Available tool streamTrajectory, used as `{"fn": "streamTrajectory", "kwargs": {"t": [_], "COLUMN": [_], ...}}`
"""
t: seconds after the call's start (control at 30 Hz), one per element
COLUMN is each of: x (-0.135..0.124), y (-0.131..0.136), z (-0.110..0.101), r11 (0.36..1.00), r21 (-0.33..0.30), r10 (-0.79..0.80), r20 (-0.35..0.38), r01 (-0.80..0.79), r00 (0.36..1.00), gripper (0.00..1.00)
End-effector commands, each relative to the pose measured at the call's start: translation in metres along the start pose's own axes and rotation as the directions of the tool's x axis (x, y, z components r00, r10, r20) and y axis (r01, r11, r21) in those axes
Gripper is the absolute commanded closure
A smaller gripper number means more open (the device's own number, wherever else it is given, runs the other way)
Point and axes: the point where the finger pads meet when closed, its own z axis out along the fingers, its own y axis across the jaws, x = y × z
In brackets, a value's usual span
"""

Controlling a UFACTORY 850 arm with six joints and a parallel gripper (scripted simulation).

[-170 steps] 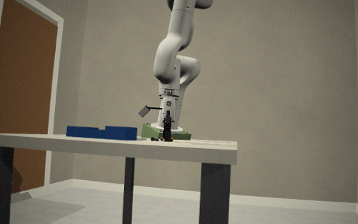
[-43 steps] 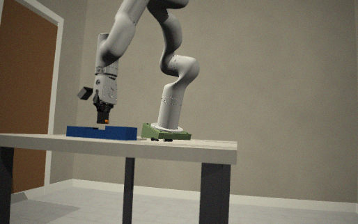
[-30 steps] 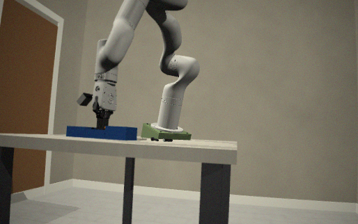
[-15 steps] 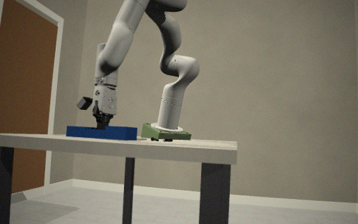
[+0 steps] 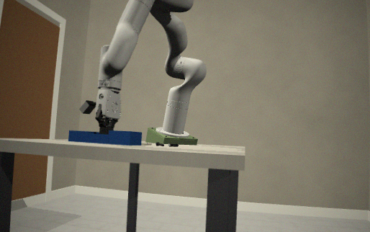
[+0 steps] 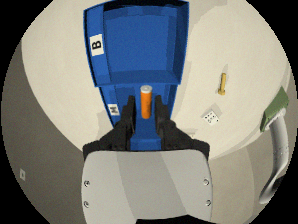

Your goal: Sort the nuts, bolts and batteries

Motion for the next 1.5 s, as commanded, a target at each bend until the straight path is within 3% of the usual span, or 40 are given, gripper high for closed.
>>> {"fn": "streamTrajectory", "kwargs": {"t": [0.0,0.37,1.27,1.47], "x": [0.0,0.0,0.0,0.0], "y": [-0.001,-0.001,-0.001,-0.001], "z": [-0.001,-0.001,-0.031,-0.052], "r11": [1.0,1.0,1.0,1.0], "r21": [0.002,0.002,0.002,0.002], "r10": [0.0,0.0,0.0,0.0], "r20": [0.0,0.0,0.0,0.0], "r01": [0.0,0.0,0.0,0.0], "r00": [1.0,1.0,1.0,1.0], "gripper": [0.72,0.72,0.72,0.72]}}
